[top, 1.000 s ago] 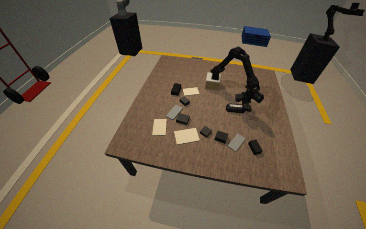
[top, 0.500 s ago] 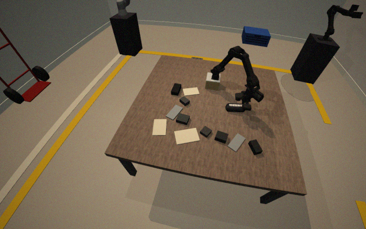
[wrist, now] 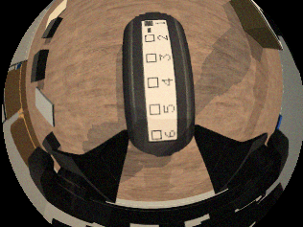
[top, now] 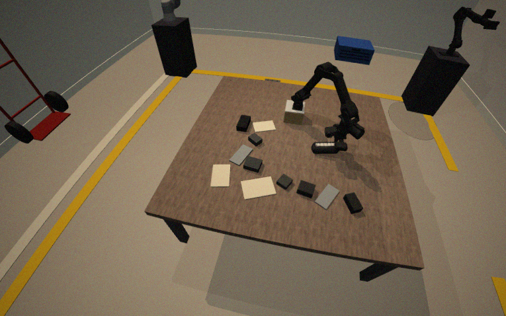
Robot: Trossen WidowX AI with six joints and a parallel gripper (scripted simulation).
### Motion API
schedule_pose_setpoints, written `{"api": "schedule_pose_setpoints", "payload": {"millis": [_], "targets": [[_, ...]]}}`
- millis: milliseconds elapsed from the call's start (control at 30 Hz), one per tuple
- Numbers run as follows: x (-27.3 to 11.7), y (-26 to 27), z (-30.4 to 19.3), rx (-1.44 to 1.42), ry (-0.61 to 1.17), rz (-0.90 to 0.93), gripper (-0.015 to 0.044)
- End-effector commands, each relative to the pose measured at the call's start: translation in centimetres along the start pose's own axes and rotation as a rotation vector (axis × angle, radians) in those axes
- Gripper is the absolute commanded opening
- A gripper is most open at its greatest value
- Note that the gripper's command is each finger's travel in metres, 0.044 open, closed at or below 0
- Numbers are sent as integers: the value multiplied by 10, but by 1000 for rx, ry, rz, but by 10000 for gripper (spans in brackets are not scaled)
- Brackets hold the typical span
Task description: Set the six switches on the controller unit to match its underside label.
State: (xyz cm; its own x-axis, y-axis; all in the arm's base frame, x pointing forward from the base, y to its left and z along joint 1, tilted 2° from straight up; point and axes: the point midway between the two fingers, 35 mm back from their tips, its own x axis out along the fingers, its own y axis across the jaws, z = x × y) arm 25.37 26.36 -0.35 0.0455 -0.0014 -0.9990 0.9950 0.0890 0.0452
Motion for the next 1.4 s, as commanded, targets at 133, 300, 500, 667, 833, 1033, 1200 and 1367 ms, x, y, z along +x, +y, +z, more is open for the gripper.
{"api": "schedule_pose_setpoints", "payload": {"millis": [133, 300, 500, 667, 833, 1033, 1200, 1367], "targets": [[-9, 1, 3, -6, 0, 7, 336], [-12, 1, 5, -6, 0, 7, 336], [-16, 1, 8, -6, 0, 7, 336], [-20, 1, 10, -6, 0, 7, 336], [-23, 1, 13, -6, -1, 7, 336], [-27, 1, 16, -6, -1, 7, 336], [-30, 1, 18, -6, -1, 7, 336], [-33, 1, 21, -6, -1, 7, 336]]}}
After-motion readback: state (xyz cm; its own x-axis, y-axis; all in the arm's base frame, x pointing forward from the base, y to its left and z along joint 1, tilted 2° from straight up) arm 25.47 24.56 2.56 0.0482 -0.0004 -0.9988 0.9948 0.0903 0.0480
